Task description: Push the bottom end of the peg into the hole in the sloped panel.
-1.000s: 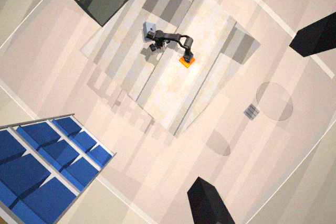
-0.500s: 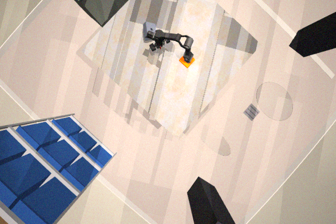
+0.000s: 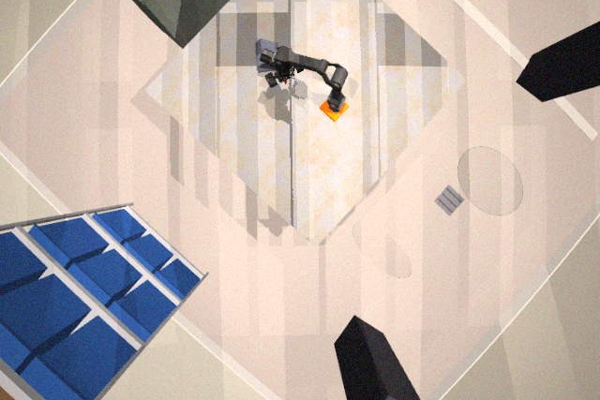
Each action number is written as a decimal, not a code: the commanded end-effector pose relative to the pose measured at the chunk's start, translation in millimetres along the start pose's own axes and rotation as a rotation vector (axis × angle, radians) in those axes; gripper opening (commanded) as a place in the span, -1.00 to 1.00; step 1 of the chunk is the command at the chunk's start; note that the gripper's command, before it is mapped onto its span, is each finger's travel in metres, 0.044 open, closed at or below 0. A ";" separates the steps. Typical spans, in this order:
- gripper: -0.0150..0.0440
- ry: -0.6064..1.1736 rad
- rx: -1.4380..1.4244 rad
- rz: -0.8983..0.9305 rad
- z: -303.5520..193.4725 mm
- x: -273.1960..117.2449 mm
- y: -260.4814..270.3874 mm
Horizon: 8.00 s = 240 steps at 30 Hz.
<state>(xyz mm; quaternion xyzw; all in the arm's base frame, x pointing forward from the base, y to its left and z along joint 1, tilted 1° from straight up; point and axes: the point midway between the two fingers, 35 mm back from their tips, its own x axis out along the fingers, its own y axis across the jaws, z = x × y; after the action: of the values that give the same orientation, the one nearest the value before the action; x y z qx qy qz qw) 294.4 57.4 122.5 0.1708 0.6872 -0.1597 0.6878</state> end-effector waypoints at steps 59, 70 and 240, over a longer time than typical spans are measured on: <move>-0.49 -0.035 -0.347 0.203 41.0 -28.0 -15.7; -0.49 -0.059 -0.420 0.240 49.8 -30.7 -20.2; -0.49 -0.598 -1.170 0.389 154.5 -15.5 -55.9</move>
<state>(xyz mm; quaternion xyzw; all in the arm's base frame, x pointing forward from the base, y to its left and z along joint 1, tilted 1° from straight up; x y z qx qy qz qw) 406.5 -62.6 135.7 -0.1589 0.3986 0.3242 0.8431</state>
